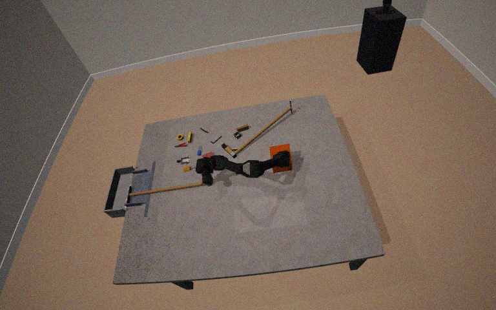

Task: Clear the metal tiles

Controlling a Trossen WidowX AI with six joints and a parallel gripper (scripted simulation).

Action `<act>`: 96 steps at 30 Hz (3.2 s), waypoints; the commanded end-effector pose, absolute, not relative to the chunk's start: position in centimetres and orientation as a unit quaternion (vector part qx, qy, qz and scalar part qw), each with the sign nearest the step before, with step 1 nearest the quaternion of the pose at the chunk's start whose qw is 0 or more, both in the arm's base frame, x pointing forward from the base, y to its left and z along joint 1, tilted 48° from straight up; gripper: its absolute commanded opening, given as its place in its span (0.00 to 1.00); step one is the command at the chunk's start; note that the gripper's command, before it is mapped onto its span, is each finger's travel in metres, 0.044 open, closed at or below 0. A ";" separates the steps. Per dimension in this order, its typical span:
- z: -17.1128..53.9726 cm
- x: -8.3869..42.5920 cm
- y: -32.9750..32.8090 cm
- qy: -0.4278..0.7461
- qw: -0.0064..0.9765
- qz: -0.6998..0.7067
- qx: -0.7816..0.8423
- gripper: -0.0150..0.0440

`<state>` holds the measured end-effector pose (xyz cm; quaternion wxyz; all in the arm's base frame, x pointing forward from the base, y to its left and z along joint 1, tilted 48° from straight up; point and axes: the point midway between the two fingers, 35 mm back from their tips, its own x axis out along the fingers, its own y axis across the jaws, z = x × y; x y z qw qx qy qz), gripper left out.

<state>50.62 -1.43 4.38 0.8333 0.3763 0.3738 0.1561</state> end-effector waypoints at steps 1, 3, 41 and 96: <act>4.5 51.3 -1.6 0.371 0.835 0.154 0.376 0.25; 4.4 51.6 -1.7 0.371 0.835 0.154 0.376 0.25; 4.4 50.7 -1.8 0.372 0.835 0.155 0.376 0.25; 4.8 42.5 -1.7 0.372 0.835 0.152 0.376 0.25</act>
